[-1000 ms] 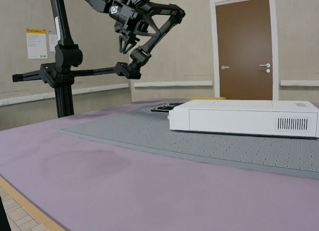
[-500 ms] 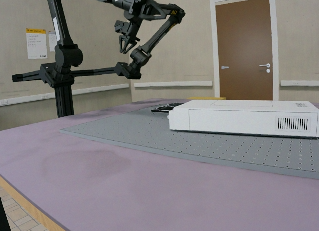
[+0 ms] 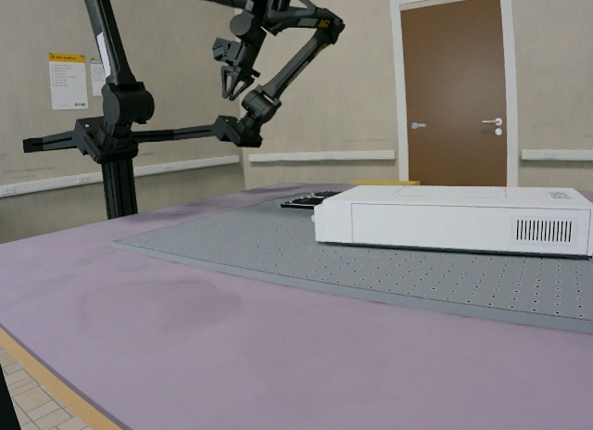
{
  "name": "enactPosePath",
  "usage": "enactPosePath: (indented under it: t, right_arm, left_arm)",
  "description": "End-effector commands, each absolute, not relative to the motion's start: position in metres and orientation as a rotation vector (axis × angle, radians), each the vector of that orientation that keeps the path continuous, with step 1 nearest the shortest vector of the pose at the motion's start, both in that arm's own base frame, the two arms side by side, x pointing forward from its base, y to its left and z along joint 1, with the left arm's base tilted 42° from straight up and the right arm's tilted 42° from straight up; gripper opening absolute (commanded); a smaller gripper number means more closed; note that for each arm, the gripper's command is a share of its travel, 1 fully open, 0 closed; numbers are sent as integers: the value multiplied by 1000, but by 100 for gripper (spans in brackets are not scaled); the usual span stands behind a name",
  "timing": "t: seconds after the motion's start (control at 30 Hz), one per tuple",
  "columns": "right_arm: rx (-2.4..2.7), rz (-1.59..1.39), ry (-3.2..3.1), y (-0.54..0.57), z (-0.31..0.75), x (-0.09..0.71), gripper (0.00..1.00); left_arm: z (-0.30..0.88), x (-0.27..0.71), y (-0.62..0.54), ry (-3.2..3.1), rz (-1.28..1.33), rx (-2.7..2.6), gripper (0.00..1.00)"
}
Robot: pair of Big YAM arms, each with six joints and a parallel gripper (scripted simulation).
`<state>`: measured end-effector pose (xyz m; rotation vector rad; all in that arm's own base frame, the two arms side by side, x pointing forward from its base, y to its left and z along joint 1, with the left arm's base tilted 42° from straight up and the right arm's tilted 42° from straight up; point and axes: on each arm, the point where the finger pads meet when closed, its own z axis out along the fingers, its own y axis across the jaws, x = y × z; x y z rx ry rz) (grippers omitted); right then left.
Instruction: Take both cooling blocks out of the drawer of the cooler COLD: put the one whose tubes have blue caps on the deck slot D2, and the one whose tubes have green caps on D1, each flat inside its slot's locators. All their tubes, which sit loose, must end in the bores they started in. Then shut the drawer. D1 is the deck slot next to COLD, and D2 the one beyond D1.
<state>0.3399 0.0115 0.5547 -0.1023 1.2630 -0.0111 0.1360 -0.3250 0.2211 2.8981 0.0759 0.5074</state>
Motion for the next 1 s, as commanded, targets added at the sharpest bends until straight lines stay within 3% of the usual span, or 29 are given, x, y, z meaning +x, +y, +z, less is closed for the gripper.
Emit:
enactPosePath:
  t: [0.0, 0.97]
  right_arm:
    - [-115, -11, 1166, 20, 627, 305, 0]
    - [-125, 83, 1013, 31, 688, 266, 0]
  left_arm:
    - [235, 136, -333, 78, 511, 2863, 28]
    - [235, 136, -333, 78, 511, 2863, 28]
